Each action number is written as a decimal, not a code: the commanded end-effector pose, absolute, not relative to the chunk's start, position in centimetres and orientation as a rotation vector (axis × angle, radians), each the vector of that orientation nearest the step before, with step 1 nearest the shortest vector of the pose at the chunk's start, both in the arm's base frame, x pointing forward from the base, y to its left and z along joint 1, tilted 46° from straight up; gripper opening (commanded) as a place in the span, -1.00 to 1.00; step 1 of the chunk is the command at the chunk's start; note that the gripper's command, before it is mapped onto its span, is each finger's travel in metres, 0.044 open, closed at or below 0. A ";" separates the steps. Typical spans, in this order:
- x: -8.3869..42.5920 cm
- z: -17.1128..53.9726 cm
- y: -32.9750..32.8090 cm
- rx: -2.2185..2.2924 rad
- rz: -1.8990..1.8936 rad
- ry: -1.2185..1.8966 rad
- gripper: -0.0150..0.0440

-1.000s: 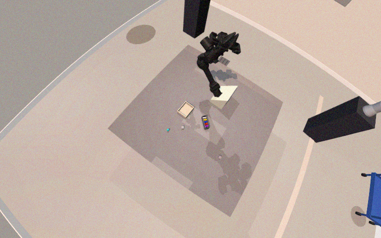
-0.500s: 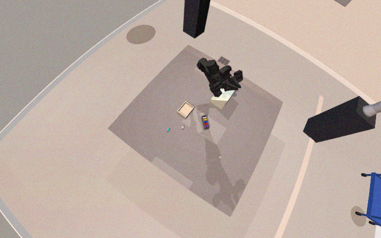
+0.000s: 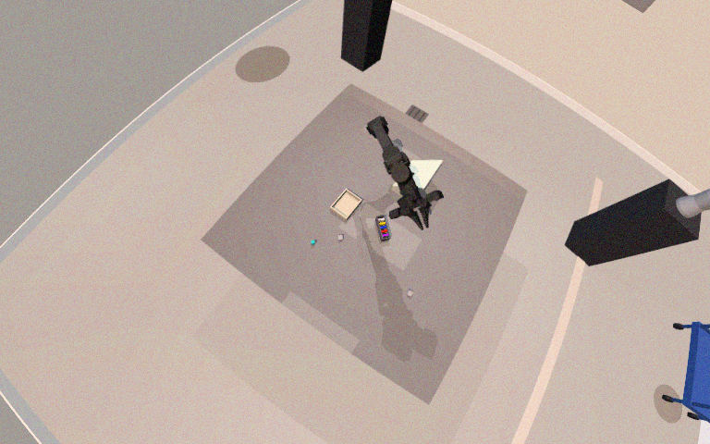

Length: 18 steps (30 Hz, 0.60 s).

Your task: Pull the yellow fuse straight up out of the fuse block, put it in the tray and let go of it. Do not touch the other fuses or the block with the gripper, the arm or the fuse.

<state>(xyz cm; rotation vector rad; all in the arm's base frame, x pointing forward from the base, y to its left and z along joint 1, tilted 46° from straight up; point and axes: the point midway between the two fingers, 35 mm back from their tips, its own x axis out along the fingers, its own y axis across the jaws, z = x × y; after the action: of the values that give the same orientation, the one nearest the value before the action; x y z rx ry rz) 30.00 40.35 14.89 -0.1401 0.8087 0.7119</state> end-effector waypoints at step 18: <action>28.3 -0.1 11.2 -0.067 -0.822 1.145 -0.24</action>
<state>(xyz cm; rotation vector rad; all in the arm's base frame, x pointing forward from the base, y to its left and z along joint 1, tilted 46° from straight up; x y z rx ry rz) 30.09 17.17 0.69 -0.0336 1.1880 -0.5140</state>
